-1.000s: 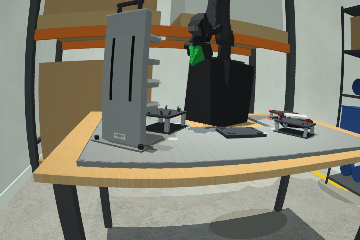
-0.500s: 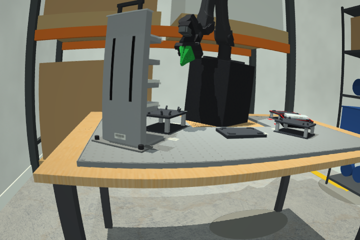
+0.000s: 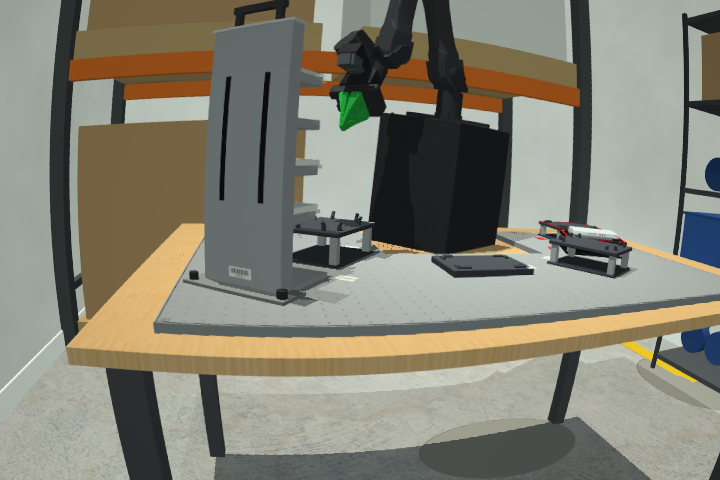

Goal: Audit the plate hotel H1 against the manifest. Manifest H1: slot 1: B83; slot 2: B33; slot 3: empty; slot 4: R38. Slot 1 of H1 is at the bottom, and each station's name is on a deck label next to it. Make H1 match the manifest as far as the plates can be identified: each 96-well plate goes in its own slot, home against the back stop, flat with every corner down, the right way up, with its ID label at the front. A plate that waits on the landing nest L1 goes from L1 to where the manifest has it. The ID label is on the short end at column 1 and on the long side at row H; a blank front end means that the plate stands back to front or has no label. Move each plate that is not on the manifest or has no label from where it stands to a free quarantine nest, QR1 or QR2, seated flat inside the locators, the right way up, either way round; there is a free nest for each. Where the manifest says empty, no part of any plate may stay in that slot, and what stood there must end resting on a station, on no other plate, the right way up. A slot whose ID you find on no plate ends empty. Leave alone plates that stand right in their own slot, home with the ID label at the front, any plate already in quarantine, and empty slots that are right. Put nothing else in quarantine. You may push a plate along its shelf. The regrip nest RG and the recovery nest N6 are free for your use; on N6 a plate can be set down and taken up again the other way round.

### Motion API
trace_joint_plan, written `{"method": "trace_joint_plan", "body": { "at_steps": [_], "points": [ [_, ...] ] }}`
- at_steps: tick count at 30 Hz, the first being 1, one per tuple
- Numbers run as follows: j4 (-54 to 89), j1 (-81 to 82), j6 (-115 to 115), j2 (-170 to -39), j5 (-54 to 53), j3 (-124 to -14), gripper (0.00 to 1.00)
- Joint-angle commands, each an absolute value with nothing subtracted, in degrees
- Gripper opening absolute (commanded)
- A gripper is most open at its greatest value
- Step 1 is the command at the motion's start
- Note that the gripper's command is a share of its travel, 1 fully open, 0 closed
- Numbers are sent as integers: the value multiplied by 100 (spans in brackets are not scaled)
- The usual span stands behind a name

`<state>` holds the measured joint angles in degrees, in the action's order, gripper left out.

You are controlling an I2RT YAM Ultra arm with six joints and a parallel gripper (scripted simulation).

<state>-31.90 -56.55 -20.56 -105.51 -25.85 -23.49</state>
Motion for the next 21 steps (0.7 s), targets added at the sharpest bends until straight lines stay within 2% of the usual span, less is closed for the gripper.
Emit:
{"method": "trace_joint_plan", "body": {
  "at_steps": [1, 3, 4, 21],
  "points": [
    [-3007, -5907, -2353, -10678, -2857, -2622, 0],
    [-2942, -6002, -2437, -10717, -2918, -2685, 0],
    [-2824, -6009, -2443, -10406, -2922, -2699, 100],
    [-1051, -6115, -2538, -9044, -2989, -3066, 100]
  ]
}}
